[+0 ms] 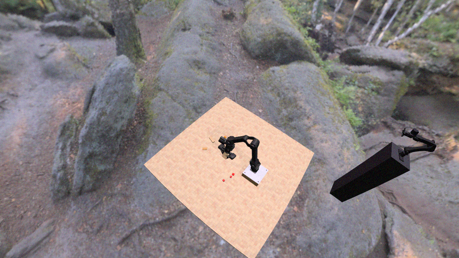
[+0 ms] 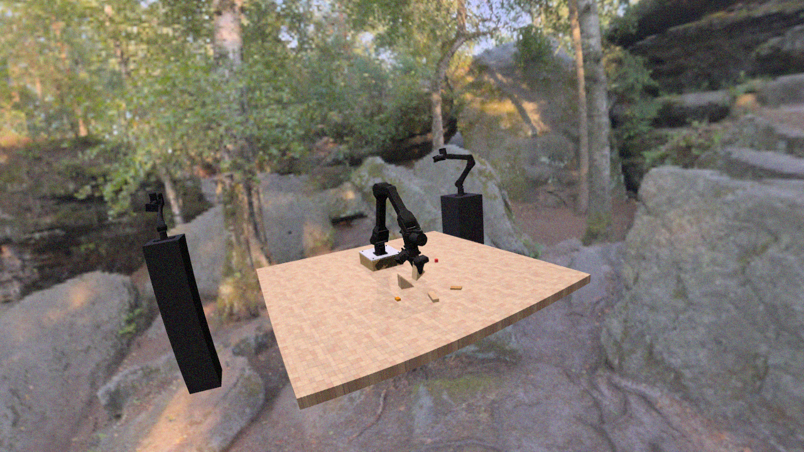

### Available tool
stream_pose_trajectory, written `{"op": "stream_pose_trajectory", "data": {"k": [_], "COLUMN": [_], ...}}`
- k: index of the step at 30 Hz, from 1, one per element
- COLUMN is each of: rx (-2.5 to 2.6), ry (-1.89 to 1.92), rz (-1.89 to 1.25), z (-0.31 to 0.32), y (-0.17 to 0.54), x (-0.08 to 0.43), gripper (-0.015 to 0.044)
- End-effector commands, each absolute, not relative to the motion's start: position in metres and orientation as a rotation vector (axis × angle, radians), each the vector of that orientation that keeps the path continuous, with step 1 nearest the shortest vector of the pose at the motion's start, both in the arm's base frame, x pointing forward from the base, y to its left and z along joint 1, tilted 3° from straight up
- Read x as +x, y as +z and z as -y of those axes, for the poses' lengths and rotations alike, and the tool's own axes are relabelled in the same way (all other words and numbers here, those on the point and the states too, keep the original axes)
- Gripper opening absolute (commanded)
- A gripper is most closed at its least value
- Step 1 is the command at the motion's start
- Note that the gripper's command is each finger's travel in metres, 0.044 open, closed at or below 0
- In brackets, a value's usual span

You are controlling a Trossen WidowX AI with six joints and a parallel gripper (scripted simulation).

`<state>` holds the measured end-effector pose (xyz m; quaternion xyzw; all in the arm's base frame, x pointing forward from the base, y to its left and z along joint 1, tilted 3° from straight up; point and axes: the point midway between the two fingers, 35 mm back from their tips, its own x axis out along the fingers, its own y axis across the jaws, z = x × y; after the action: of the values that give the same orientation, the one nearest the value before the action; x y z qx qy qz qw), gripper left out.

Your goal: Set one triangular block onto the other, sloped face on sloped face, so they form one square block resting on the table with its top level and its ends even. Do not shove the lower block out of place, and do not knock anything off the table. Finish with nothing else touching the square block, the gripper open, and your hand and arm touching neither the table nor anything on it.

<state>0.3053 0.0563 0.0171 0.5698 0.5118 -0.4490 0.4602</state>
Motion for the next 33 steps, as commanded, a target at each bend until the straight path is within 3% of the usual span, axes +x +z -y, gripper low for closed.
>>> {"op": "stream_pose_trajectory", "data": {"k": [1, 25, 33], "rx": [1.484, 1.884, 1.821], "ry": [-1.03, -0.584, -0.662], "rz": [-1.336, -1.748, -1.704], "z": [-0.049, -0.007, -0.013], "y": [0.02, 0.014, 0.015], "x": [0.304, 0.302, 0.3], "gripper": [0.0, 0.0, 0.021]}}
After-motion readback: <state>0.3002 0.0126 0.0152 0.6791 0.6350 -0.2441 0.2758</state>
